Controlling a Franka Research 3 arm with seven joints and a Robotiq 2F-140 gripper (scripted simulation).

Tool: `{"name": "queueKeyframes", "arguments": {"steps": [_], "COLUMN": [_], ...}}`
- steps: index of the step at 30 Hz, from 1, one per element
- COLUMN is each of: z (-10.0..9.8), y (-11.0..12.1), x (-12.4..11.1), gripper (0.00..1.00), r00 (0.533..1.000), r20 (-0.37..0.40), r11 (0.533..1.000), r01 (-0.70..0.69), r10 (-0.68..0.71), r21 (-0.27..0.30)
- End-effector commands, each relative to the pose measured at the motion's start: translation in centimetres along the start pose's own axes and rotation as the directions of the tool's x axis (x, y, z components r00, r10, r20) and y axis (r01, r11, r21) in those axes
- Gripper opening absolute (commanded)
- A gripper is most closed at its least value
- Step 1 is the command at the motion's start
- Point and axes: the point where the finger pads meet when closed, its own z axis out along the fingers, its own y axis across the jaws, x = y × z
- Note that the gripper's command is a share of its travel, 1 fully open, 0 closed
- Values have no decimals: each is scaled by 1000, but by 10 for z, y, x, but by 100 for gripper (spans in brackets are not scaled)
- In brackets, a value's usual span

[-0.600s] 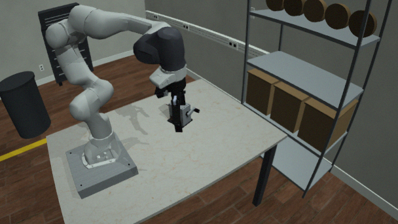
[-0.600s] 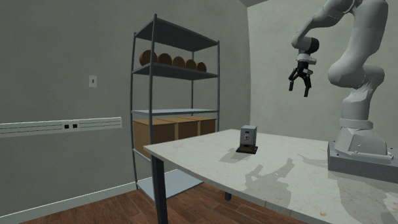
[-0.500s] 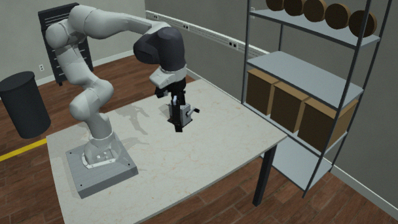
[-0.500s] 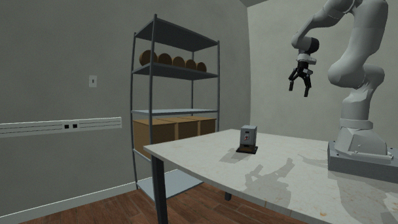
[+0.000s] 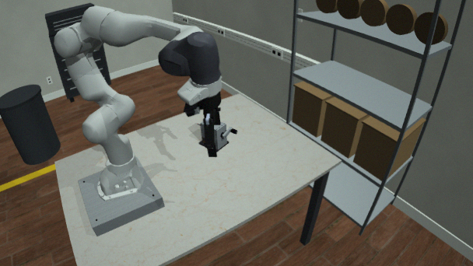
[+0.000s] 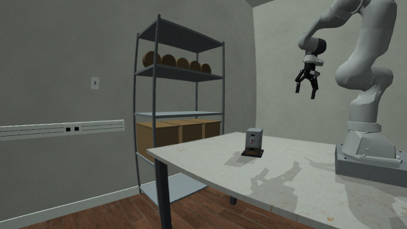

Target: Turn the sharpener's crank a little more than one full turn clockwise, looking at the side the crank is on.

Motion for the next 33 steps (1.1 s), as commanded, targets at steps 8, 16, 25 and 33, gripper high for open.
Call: {"name": "queueKeyframes", "arguments": {"steps": [8,16,25,33], "z": [21,32,50,61], "y": [23,36,60,75], "x": [-21,-30,-44,-50], "gripper": [100,100,100,100], "r00": [957,906,785,697], "r20": [-48,-74,-116,-139], "r11": [957,906,785,698], "r01": [288,421,617,714], "r10": [-286,-417,-609,-703], "r21": [41,51,54,48]}}
